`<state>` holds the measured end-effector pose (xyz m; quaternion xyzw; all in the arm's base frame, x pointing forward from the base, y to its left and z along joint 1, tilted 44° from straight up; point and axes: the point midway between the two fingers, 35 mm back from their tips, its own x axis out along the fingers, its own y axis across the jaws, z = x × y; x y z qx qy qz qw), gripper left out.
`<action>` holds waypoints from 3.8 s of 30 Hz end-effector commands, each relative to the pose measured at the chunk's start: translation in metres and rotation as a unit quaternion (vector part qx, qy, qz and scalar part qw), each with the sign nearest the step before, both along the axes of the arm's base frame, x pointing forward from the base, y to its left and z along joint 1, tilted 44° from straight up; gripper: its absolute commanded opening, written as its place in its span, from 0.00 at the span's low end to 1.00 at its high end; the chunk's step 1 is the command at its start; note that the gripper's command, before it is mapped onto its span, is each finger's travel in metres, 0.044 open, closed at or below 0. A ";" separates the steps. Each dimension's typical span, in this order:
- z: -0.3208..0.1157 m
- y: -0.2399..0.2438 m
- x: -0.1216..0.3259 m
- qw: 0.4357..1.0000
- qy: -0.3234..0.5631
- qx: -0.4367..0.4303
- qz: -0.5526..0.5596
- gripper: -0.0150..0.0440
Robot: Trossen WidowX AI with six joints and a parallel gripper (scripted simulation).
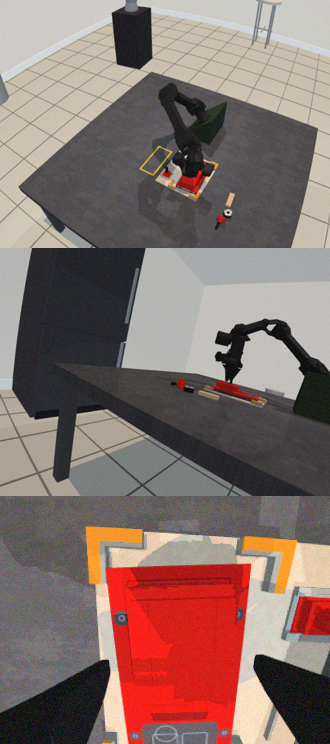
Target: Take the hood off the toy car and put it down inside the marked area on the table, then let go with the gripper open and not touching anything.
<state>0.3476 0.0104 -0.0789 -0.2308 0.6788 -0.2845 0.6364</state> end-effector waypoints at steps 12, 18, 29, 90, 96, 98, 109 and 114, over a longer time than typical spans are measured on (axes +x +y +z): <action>-0.006 -0.008 -0.003 1.000 0.004 -0.003 0.002 1.00; -0.008 -0.009 -0.003 1.000 0.004 -0.003 0.002 1.00; -0.012 -0.013 -0.004 1.000 0.004 -0.003 0.002 1.00; -0.009 -0.009 -0.002 1.000 0.001 -0.001 0.000 0.25; -0.006 -0.007 -0.002 1.000 0.001 -0.001 0.000 0.25; -0.005 -0.006 -0.002 1.000 0.001 -0.001 0.000 0.25; 0.000 -0.001 -0.001 1.000 0.001 -0.001 0.000 0.25; 0.004 0.003 -0.001 1.000 0.001 -0.001 0.000 0.25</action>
